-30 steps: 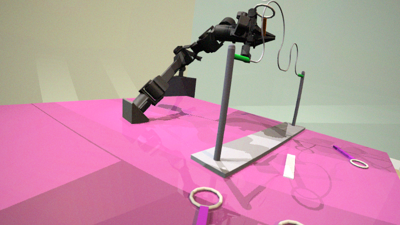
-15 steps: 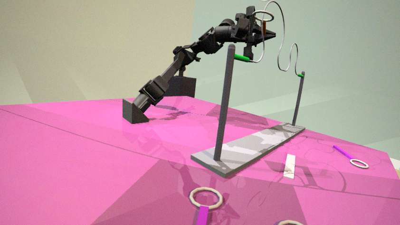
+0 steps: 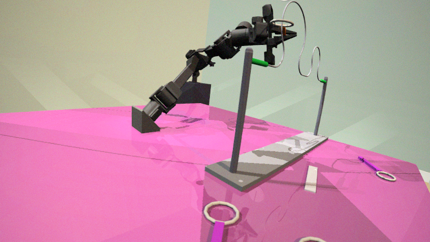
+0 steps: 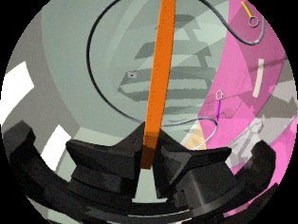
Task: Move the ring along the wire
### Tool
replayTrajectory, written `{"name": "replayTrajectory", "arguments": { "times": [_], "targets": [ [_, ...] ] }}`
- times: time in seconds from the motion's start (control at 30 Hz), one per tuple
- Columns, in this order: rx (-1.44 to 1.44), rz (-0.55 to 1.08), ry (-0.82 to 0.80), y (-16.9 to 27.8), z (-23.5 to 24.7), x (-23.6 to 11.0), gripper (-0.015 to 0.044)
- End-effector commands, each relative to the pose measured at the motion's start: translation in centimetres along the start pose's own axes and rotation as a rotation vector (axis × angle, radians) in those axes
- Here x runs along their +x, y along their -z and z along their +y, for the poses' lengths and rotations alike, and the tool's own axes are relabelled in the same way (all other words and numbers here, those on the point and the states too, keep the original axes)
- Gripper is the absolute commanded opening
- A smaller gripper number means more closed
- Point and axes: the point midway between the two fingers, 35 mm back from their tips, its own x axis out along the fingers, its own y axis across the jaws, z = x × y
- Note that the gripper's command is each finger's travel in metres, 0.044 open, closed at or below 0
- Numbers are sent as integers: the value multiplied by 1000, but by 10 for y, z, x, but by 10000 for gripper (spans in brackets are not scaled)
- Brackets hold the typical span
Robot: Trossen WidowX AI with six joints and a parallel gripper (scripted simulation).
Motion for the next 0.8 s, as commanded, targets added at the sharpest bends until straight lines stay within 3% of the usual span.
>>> {"name": "replayTrajectory", "arguments": {
  "times": [0.0, 0.77],
  "targets": [
    [45, -7, -23, 0, 2, 0, -150],
    [311, -38, -137, -2, 15, 1, -150]
  ]
}}
